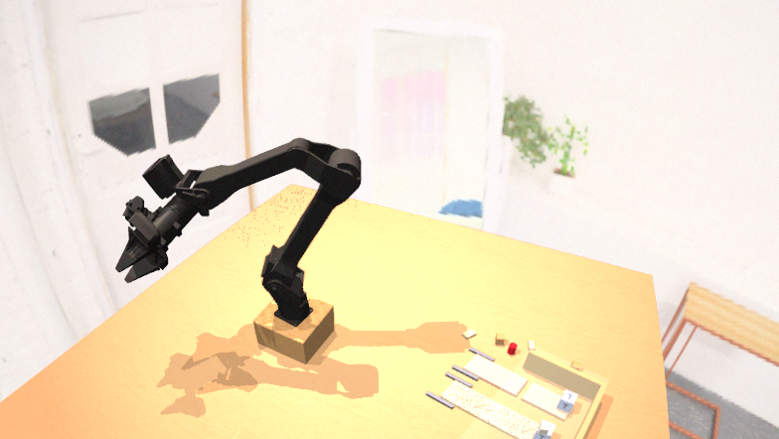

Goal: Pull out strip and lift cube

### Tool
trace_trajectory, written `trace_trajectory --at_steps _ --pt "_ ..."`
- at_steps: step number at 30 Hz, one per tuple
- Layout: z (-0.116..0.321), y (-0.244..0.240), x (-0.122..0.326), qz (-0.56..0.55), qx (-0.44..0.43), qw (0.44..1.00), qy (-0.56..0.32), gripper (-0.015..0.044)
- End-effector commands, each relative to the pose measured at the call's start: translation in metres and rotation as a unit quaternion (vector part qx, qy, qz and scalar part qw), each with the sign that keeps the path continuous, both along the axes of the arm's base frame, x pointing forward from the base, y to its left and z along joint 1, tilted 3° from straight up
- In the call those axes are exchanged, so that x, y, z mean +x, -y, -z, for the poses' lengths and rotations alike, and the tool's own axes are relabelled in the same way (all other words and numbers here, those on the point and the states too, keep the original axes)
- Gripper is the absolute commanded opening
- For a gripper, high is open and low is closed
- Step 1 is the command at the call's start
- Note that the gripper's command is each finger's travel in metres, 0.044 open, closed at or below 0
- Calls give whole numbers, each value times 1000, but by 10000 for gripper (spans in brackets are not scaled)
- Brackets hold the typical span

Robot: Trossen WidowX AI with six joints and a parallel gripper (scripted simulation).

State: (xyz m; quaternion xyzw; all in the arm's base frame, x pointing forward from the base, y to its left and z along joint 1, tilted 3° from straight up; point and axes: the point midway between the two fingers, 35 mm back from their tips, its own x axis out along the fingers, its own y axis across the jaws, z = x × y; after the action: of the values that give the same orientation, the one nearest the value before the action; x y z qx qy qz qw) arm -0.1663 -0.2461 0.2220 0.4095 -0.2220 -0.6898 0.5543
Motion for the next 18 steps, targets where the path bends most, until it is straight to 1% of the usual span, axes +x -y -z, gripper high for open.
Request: trace_trajectory --at_steps 1,3,10,18 --pt "0 1 2 -3 1 1000 -1 400" --pt "2 11 15 -27 6 1000 -9 400" --pt "13 47 95 -153 29 986 -55 400" --pt "23 57 197 -305 32 944 -125 400"
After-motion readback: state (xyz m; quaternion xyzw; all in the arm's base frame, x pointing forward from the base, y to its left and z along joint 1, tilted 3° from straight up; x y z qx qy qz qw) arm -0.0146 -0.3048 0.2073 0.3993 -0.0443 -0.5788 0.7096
